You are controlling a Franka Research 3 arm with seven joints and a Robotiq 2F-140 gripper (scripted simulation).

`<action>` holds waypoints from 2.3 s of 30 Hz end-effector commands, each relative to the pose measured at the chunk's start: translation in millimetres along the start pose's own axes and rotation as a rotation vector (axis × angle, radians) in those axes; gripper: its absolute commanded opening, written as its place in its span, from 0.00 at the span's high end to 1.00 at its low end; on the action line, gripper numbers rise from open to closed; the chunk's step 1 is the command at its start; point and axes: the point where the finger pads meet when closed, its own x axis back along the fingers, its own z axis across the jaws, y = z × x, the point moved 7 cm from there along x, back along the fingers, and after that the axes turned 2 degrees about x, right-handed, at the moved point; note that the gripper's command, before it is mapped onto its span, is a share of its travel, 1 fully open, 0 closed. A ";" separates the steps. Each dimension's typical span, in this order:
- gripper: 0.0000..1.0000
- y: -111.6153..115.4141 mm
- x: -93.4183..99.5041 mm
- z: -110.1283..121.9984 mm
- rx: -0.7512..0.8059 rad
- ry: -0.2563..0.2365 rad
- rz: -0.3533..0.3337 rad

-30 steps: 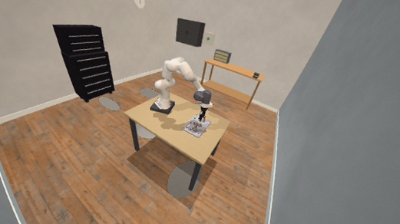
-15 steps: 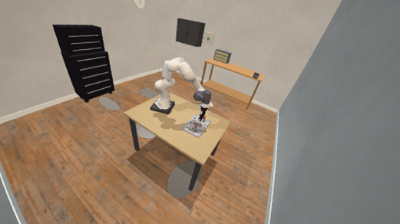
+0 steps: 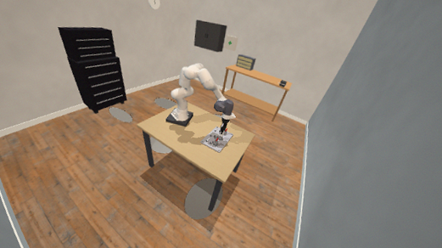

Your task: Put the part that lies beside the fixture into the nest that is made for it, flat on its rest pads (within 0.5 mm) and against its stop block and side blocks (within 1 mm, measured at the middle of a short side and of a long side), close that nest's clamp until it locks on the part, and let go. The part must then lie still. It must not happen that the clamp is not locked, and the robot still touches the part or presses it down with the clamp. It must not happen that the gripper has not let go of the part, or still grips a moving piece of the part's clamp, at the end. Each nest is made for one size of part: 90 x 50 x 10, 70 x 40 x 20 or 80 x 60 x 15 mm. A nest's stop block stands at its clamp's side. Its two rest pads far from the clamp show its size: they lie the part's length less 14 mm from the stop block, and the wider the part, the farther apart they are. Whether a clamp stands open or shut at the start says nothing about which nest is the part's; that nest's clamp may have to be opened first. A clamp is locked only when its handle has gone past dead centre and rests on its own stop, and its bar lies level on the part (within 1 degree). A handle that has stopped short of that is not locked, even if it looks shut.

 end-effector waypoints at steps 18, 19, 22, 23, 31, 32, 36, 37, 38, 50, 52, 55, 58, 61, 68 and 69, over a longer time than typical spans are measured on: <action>1.00 -0.4 -1.6 0.7 -0.003 0.001 -0.001; 1.00 -0.6 -1.6 0.7 -0.003 0.001 -0.001; 1.00 -1.6 -1.5 0.8 -0.003 0.001 -0.001; 1.00 -2.0 -1.5 0.8 -0.003 0.001 -0.001; 1.00 -5.0 -1.4 0.9 -0.003 0.001 -0.001; 1.00 -5.6 -1.4 0.9 -0.003 0.001 -0.001; 1.00 -8.4 -1.6 1.0 -0.003 0.001 -0.001; 1.00 -9.2 -1.7 1.1 -0.003 0.001 -0.001; 1.00 -10.0 -1.7 1.1 -0.003 0.001 -0.001; 1.00 -19.4 -3.7 1.5 -0.003 0.001 -0.001; 1.00 -21.5 -4.5 1.5 -0.003 0.001 -0.001; 1.00 -24.7 -5.9 1.7 -0.003 0.001 -0.001; 1.00 -27.9 -7.6 1.8 -0.003 0.001 -0.001; 1.00 -31.1 -9.7 1.9 -0.003 0.001 -0.001; 1.00 -36.0 -13.5 2.1 -0.003 0.001 -0.001; 1.00 -36.9 -14.3 2.1 -0.003 0.001 -0.001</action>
